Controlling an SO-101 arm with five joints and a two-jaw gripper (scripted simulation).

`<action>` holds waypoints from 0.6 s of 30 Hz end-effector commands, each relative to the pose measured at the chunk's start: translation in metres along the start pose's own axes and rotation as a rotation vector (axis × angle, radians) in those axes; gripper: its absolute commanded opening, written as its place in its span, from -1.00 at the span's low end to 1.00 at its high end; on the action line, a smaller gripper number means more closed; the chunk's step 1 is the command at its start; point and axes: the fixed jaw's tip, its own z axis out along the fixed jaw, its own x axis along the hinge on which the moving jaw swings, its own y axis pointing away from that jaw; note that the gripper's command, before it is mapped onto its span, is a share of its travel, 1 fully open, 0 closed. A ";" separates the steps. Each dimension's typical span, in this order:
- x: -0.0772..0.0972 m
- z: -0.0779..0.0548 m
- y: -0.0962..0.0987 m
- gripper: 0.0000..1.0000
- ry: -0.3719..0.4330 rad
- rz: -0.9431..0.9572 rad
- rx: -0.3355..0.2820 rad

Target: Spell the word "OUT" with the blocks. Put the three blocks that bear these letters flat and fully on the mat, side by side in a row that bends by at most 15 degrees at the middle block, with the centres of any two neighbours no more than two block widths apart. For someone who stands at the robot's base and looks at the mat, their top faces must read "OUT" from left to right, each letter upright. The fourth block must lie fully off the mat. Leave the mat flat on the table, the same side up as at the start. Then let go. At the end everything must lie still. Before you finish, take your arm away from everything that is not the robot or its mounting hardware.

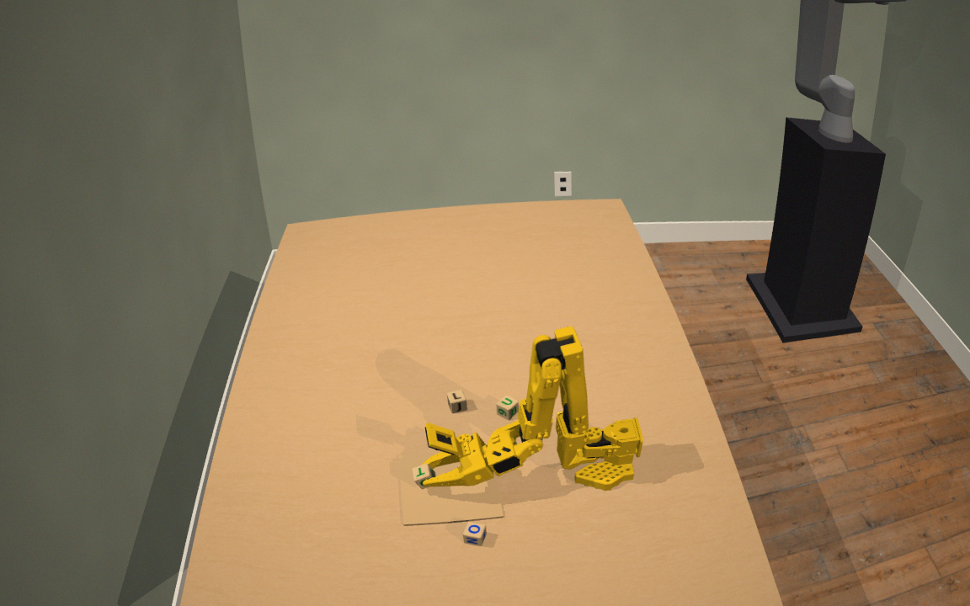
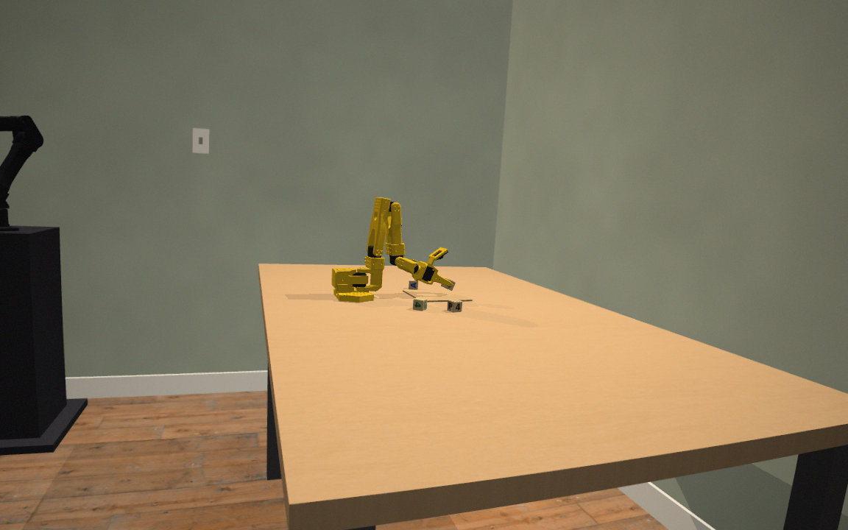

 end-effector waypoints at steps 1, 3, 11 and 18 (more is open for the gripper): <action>-0.010 0.003 0.001 -1.00 -0.061 -0.005 -0.005; -0.009 0.004 0.001 -1.00 -0.061 -0.005 -0.005; -0.008 0.004 0.001 -1.00 -0.061 -0.005 -0.005; -0.004 0.006 0.001 -1.00 -0.061 -0.005 -0.005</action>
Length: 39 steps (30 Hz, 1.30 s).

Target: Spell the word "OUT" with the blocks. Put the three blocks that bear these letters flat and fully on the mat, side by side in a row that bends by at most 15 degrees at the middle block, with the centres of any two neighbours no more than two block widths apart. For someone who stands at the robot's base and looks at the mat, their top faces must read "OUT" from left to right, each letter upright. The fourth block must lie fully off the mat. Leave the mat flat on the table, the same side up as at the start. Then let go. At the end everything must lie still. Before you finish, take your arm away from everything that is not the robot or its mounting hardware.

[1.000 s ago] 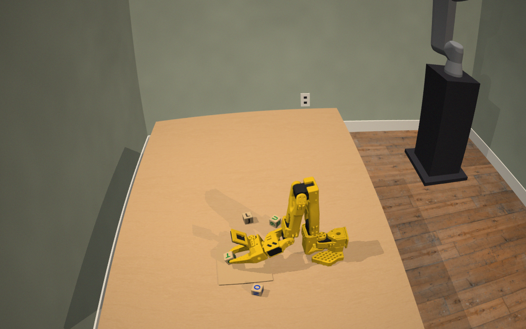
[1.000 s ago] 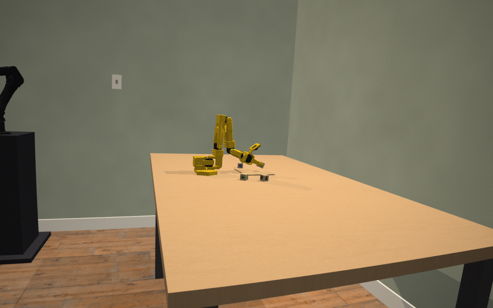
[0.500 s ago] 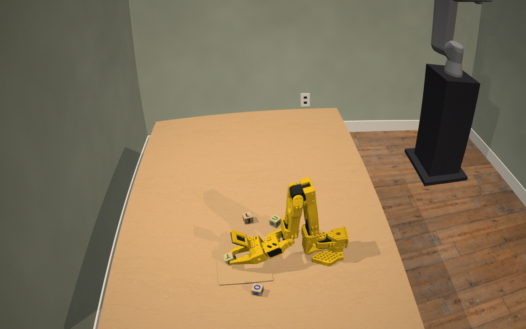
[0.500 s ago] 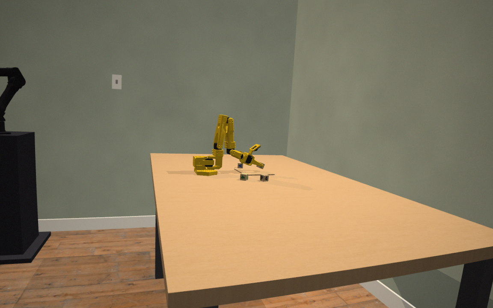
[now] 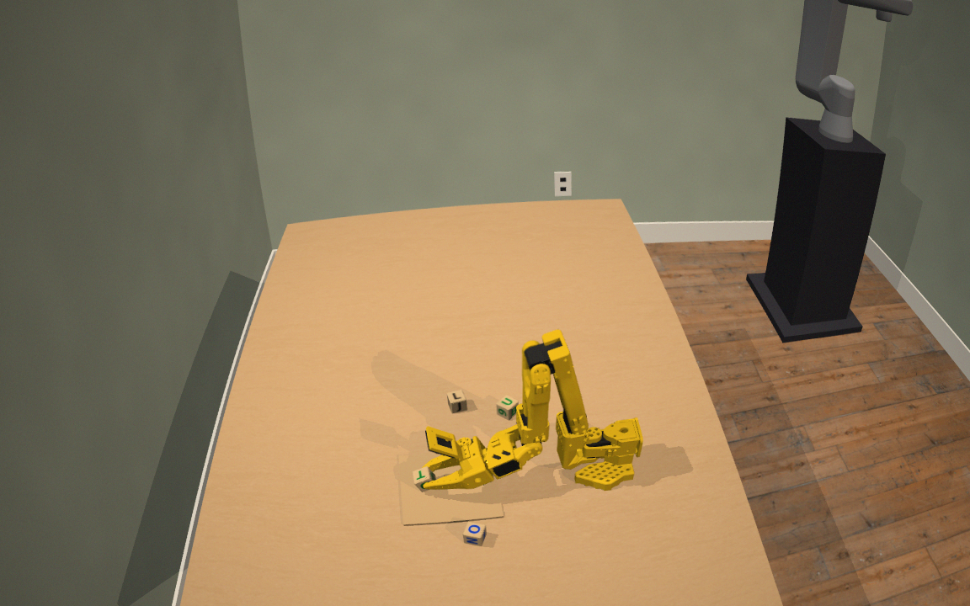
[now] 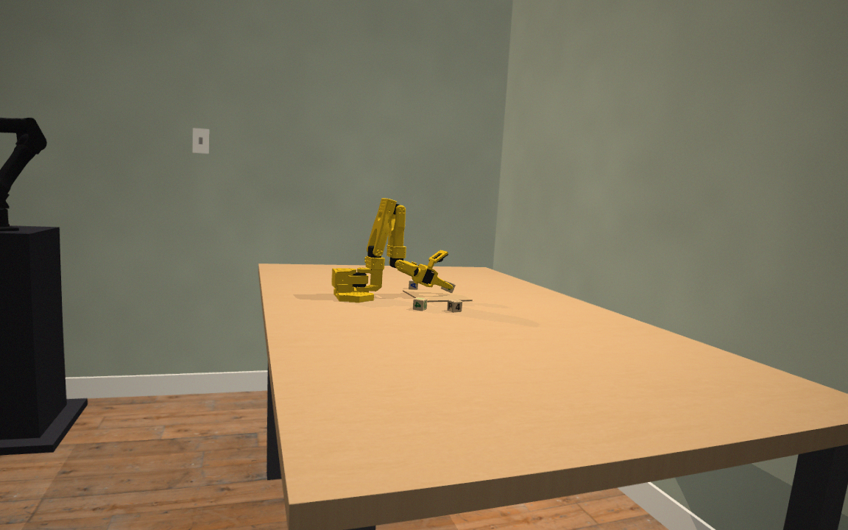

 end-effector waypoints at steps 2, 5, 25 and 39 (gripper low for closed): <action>-0.009 0.003 0.001 -1.00 -0.059 -0.005 -0.005; -0.008 0.003 0.001 -1.00 -0.059 -0.005 -0.005; -0.008 0.003 0.001 -0.72 -0.059 -0.005 -0.005; -0.008 0.003 0.001 -0.57 -0.059 -0.005 -0.005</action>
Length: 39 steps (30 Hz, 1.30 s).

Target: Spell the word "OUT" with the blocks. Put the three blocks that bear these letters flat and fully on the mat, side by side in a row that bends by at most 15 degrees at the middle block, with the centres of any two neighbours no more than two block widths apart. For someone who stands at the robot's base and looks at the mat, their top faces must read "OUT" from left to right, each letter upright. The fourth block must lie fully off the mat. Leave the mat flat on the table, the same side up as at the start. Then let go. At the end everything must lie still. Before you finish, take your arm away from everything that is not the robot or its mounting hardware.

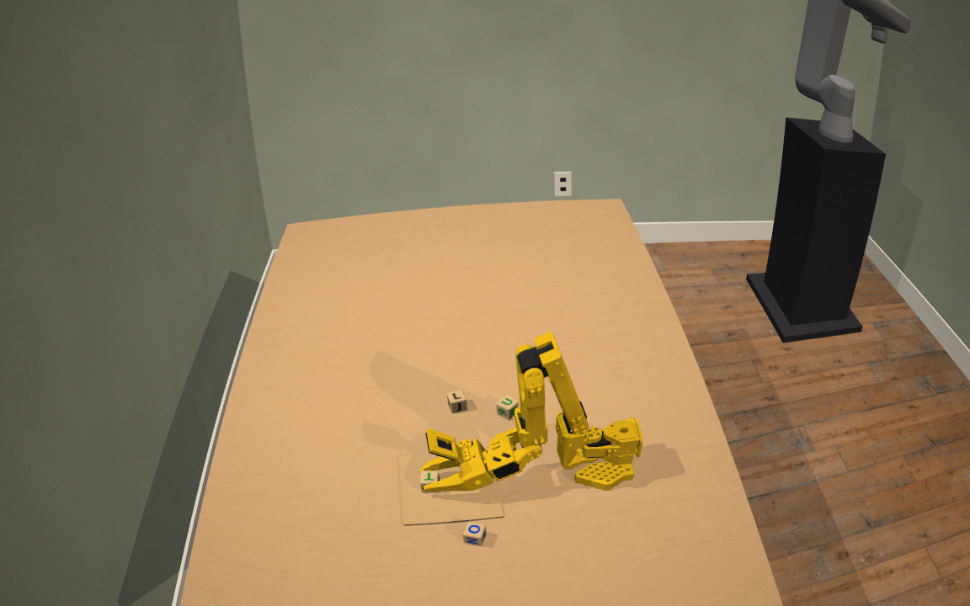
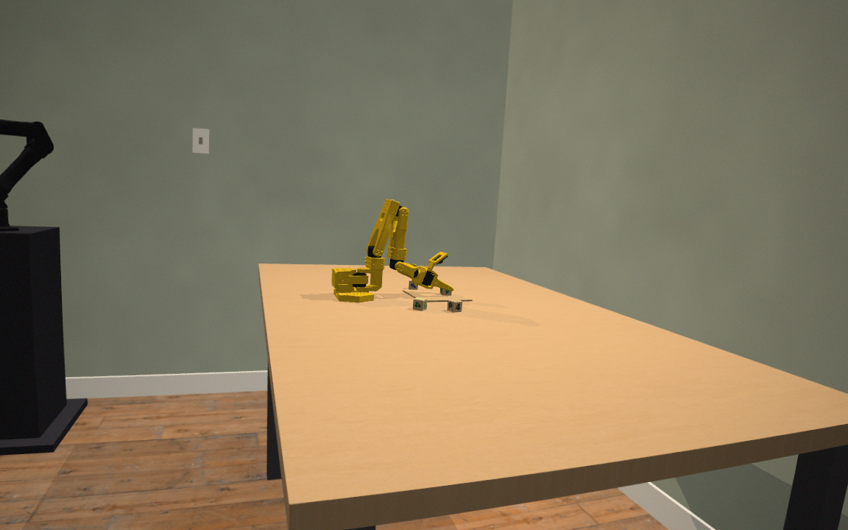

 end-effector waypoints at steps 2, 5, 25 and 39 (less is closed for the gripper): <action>-0.012 0.002 0.001 -0.53 -0.056 -0.005 -0.005; -0.012 0.002 0.001 -0.50 -0.056 -0.005 -0.005; -0.012 0.001 0.001 -0.34 -0.058 0.018 -0.006; -0.015 -0.018 0.003 -0.34 -0.091 0.661 -0.052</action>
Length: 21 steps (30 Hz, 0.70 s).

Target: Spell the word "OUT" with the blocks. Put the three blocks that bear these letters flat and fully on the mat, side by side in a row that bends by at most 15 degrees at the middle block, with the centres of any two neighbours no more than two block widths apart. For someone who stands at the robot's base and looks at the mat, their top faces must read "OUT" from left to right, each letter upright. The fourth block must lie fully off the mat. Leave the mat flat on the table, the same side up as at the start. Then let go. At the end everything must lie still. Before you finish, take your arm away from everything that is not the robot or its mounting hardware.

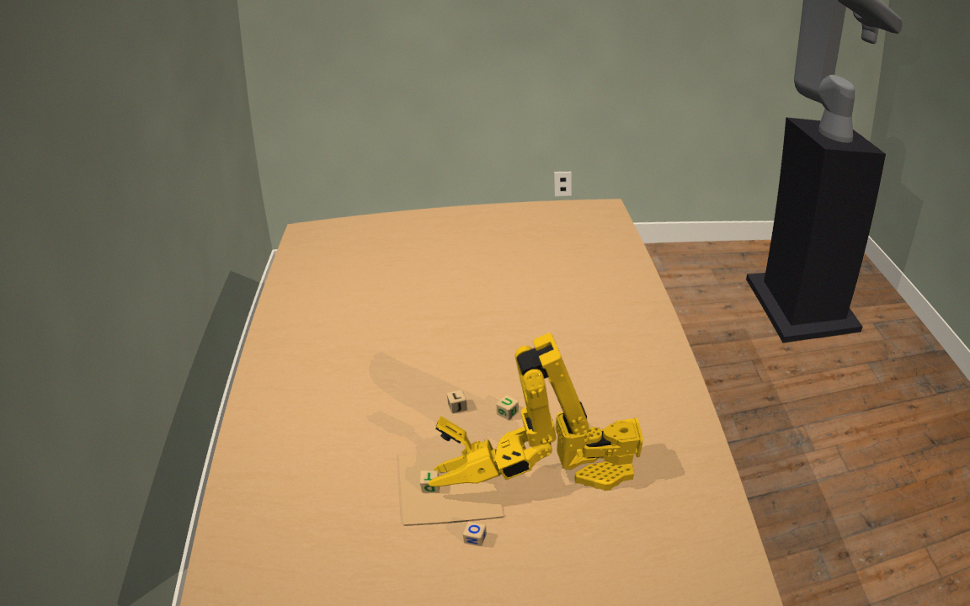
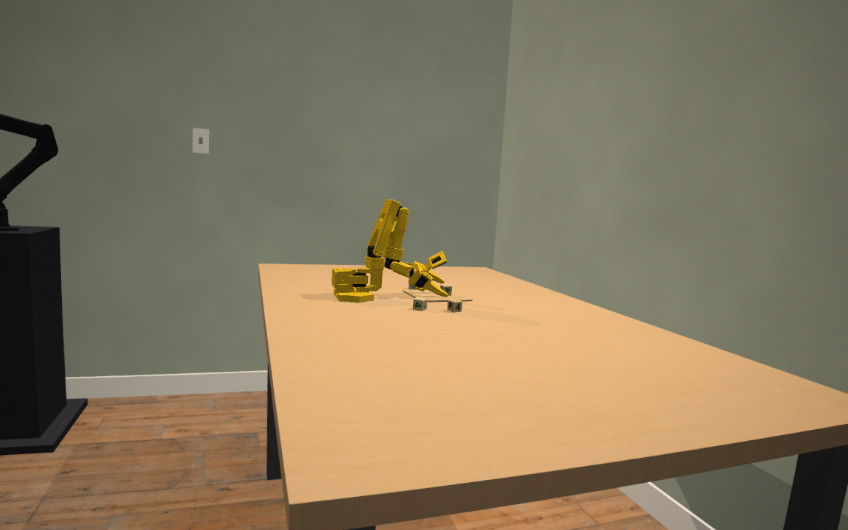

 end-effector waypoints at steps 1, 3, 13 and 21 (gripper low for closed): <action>-0.008 -0.007 0.004 -0.34 -0.044 0.212 -0.037; -0.009 -0.011 0.005 -0.34 -0.046 0.348 -0.048; -0.010 -0.020 0.005 -0.34 -0.035 0.445 -0.046; -0.010 -0.020 0.005 -0.34 -0.035 0.444 -0.046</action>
